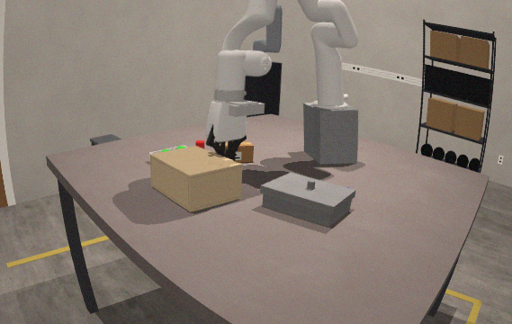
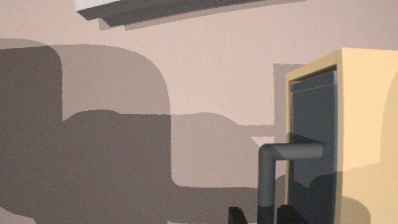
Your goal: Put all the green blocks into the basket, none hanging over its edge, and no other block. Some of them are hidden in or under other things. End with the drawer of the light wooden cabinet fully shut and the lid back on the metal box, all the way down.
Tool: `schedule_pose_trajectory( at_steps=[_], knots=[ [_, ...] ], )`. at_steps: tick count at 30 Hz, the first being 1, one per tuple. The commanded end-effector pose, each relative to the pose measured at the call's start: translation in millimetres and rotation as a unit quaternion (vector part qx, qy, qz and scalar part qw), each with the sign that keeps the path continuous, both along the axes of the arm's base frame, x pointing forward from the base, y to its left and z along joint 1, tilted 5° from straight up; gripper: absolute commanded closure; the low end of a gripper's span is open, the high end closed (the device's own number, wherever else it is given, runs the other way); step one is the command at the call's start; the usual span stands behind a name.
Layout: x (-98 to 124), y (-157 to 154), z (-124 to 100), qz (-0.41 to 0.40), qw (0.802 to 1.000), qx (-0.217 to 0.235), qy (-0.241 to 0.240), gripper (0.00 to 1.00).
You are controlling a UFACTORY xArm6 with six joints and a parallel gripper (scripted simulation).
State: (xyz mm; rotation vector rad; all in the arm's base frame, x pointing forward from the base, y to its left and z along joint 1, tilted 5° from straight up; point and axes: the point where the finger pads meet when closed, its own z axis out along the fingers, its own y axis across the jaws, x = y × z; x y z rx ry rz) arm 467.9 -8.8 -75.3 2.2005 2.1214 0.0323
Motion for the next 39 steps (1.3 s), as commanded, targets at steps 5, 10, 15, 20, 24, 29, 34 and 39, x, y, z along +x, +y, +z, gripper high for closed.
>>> schedule_pose_trajectory(
  at_steps=[5, 10, 15, 20, 24, 29, 34, 39],
  knots=[
    [2, 0, 1, 0.000, 1.000, 0.000, -0.002, 0.76],
    [2, 0, 2, 0.000, 1.000, 0.000, -0.002, 0.76],
    [1, 0, 5, 0.000, 1.000, 0.000, -0.002, 0.76],
    [1, 1, 13, 0.000, 1.000, 0.000, -0.002, 0.76],
    [0, 1, 17, 0.000, 1.000, 0.000, -0.002, 0.76],
    [-1, 1, 30, 0.000, 1.000, 0.000, -0.002, 0.76],
    [-2, 2, 46, 0.000, 1.000, 0.000, -0.002, 0.76],
    [-3, 3, 64, 0.000, 1.000, 0.000, -0.002, 0.76]
  ],
)
